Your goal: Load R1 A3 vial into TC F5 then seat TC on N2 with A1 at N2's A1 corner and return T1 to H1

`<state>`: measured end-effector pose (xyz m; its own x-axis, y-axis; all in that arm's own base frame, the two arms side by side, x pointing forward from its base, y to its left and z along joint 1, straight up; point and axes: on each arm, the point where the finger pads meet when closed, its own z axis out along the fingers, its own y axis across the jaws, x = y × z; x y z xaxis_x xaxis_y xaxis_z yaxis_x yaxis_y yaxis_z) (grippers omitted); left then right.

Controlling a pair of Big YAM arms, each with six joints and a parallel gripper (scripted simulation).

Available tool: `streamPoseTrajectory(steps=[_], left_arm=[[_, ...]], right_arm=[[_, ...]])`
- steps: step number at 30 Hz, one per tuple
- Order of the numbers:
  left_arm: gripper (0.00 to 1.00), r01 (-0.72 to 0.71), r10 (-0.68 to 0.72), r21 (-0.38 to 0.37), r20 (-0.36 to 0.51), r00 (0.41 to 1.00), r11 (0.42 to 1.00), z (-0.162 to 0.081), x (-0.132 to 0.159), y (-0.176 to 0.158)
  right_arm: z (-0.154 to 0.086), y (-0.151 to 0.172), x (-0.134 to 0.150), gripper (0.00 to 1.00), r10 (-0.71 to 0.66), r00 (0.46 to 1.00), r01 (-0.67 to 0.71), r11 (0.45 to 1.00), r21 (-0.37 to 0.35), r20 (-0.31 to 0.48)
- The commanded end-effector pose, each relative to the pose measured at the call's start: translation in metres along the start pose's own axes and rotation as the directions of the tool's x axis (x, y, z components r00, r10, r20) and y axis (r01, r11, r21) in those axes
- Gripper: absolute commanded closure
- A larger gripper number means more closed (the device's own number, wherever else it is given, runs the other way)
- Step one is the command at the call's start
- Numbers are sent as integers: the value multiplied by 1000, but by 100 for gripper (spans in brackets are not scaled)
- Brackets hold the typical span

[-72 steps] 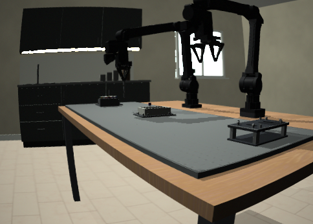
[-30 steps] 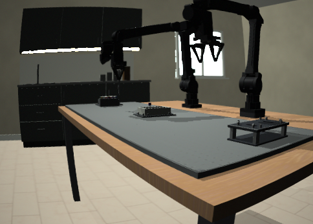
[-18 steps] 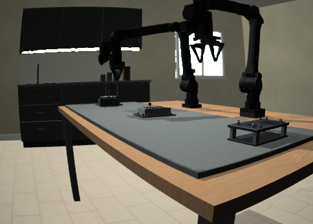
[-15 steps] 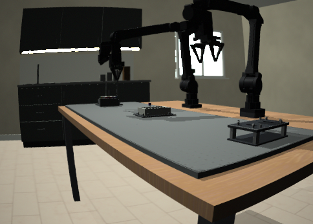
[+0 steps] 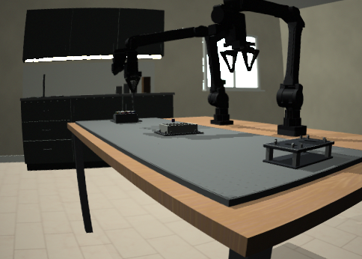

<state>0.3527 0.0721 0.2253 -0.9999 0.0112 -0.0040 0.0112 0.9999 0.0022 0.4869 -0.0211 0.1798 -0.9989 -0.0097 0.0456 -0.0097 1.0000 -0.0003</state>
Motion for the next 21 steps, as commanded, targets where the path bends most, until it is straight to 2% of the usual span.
streamPoseTrajectory(steps=[1, 21], left_arm=[[0, -15, 15, -6, 31, 999, 1000, -14, -8, 0], [0, -15, 15, -6, 31, 999, 1000, -14, -8, 0]], right_arm=[[-12, -13, -20, 93, -4, 1000, 4, 1000, 5, 23], [-13, -44, -25, 93, -4, 1000, 4, 1000, 6, 22]])
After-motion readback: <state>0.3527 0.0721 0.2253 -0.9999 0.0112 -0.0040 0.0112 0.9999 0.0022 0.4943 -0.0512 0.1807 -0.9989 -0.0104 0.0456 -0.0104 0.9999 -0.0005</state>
